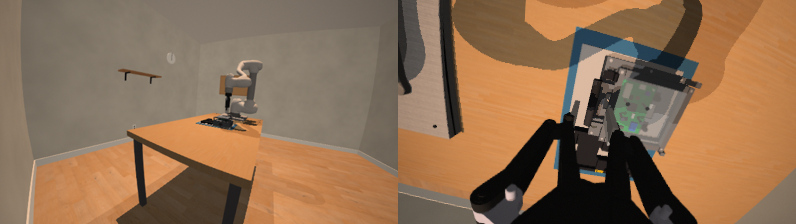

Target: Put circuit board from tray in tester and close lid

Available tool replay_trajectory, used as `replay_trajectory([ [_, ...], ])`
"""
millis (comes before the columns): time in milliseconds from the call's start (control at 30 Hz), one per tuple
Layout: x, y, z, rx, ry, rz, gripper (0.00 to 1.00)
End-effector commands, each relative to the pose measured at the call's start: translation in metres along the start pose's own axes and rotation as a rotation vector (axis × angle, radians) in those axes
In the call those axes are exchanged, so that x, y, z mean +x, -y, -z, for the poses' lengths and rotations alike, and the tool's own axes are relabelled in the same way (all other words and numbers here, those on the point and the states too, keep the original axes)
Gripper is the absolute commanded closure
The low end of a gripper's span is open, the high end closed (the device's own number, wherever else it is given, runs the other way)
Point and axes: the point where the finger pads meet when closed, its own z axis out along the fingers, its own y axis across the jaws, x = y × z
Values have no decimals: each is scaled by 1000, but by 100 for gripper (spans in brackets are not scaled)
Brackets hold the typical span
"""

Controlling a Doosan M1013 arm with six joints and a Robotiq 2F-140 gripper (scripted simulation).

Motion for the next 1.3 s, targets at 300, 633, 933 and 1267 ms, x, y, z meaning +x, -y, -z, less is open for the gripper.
replay_trajectory([
  [300, 0, 0, 35, 0, 0, 0, 70],
  [633, 0, 0, 46, 0, 0, 0, 70],
  [933, 0, 0, 48, 0, 0, 0, 70],
  [1267, 0, 0, 48, 0, 0, 0, 0],
])
